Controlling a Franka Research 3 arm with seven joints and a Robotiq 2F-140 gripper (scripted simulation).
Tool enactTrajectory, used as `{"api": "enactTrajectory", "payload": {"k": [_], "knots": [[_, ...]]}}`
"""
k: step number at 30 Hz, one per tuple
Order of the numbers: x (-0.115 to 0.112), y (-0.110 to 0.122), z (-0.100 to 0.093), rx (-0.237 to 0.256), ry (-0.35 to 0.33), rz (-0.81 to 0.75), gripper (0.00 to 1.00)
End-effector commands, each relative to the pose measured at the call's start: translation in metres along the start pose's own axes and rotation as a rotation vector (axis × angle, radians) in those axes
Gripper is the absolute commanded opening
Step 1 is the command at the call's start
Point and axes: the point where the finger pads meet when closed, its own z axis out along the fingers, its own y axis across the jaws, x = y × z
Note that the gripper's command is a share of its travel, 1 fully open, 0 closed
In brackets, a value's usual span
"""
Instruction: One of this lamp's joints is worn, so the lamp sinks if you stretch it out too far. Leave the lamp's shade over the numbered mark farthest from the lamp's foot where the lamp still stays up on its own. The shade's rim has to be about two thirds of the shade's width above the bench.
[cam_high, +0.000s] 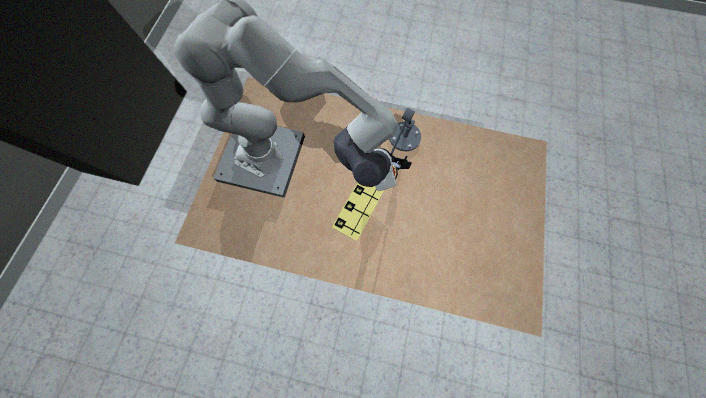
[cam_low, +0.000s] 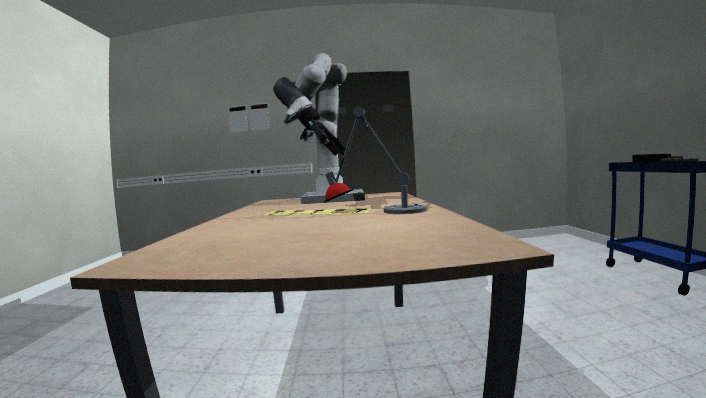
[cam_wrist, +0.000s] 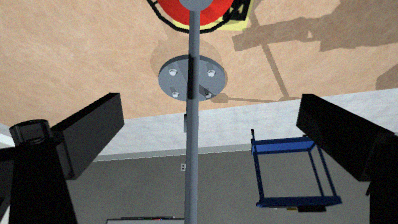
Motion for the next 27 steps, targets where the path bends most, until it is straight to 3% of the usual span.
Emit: {"api": "enactTrajectory", "payload": {"k": [1,10,27], "knots": [[0.003,-0.004,0.007,0.009,0.008,0.014,1.0],[0.0,0.001,0.03,0.0,0.003,0.01,1.0],[0.009,-0.014,0.032,0.034,0.017,0.031,1.0]]}}
